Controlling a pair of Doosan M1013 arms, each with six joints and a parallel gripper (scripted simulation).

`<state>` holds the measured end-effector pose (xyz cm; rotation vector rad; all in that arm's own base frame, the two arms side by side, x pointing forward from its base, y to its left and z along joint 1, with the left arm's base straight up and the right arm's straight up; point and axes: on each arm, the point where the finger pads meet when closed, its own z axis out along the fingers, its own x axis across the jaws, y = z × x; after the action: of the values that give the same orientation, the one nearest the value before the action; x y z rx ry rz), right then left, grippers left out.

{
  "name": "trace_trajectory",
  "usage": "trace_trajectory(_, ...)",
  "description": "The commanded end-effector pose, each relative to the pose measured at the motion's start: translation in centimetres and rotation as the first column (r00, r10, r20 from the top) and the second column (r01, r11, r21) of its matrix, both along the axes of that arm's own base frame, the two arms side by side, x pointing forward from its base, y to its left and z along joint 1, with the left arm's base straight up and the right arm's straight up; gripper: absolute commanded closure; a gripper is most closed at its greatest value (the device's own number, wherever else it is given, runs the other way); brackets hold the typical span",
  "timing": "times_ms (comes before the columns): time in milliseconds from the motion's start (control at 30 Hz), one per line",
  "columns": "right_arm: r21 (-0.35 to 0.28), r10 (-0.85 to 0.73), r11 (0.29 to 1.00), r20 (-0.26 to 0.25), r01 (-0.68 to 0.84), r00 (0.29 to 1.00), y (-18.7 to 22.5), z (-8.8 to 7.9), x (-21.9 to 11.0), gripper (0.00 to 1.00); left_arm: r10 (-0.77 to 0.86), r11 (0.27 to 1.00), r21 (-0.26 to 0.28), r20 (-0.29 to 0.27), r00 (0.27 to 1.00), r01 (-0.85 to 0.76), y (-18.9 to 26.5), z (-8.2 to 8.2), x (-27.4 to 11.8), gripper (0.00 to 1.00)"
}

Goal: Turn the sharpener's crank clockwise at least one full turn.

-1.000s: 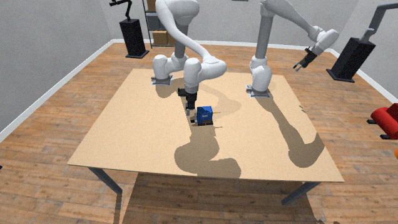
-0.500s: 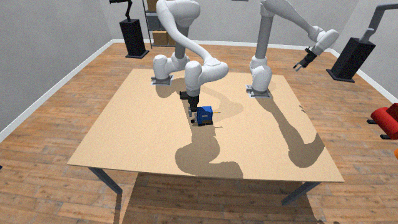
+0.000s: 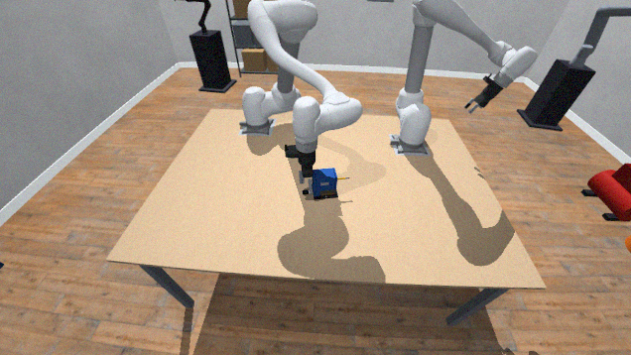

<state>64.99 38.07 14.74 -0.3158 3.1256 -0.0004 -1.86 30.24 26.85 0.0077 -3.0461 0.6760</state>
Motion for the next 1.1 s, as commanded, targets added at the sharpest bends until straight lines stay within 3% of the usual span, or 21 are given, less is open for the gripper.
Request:
trace_trajectory(0, 0.001, 0.0, 1.0, 0.001, 0.0, 1.0, 0.0, 0.1, 0.0, 1.0, 0.0, 1.0, 0.001, 0.0, 1.0, 0.0, 0.0, 0.0, 0.0, 0.0)
trace_trajectory(433, 0.001, -0.021, 1.0, 0.001, 0.021, 1.0, 0.0, 0.1, 0.0, 1.0, 0.0, 1.0, 0.001, 0.0, 1.0, 0.0, 0.0, 0.0, 0.0, 0.0)
trace_trajectory(700, 0.001, -0.278, 0.961, 0.001, 0.278, 0.961, -0.5, 0.1, -0.6, 1.0, 0.0, 1.0, 0.001, 0.0, 1.0, 0.0, 0.0, 0.0, 0.0, 0.0)
trace_trajectory(767, 0.001, -0.278, 0.961, 0.001, 0.278, 0.961, -0.5, 0.1, -0.6, 1.0, 0.0, 1.0, 0.001, 0.0, 1.0, 0.0, 0.0, 0.0, 0.0, 0.0)
trace_trajectory(1067, 0.002, -0.62, 0.784, 0.0, 0.62, 0.784, -0.8, 0.1, -1.3, 1.0, 0.0, 1.0, 0.001, 0.0, 1.0, 0.0, 0.0, 0.0, 0.0, 0.0)
